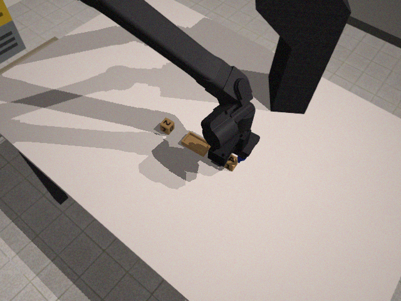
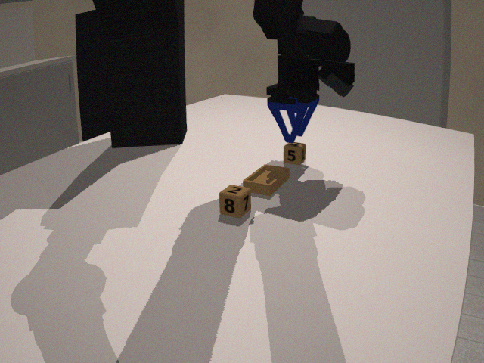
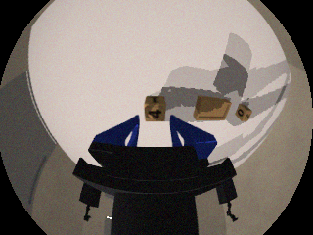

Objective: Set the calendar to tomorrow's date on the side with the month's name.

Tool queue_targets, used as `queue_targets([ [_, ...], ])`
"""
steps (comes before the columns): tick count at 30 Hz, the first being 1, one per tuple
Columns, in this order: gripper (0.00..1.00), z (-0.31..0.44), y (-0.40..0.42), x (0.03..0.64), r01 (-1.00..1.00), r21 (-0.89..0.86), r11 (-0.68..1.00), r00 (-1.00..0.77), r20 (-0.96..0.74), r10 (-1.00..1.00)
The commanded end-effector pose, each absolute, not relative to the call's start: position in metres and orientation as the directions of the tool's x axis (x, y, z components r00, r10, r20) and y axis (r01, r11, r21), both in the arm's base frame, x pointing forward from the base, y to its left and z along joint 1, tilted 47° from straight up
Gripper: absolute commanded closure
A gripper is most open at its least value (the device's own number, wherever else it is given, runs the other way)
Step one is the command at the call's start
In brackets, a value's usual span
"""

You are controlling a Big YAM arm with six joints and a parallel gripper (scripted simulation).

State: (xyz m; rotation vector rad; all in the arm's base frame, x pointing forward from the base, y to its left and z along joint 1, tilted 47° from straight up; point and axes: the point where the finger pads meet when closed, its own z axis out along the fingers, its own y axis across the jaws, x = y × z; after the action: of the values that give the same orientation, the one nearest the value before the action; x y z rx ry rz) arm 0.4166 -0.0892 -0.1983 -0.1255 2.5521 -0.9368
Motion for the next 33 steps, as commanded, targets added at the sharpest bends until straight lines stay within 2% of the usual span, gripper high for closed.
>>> queue_targets([
  [1, 0.53, -0.1942, -0.0942, 0.4230, 0.062, -0.638, 0.767, -0.908, -0.355, -0.222],
  [33, 0.53, -0.1923, -0.0941, 0.4249, 0.062, -0.638, 0.767, -0.908, -0.356, -0.222],
])
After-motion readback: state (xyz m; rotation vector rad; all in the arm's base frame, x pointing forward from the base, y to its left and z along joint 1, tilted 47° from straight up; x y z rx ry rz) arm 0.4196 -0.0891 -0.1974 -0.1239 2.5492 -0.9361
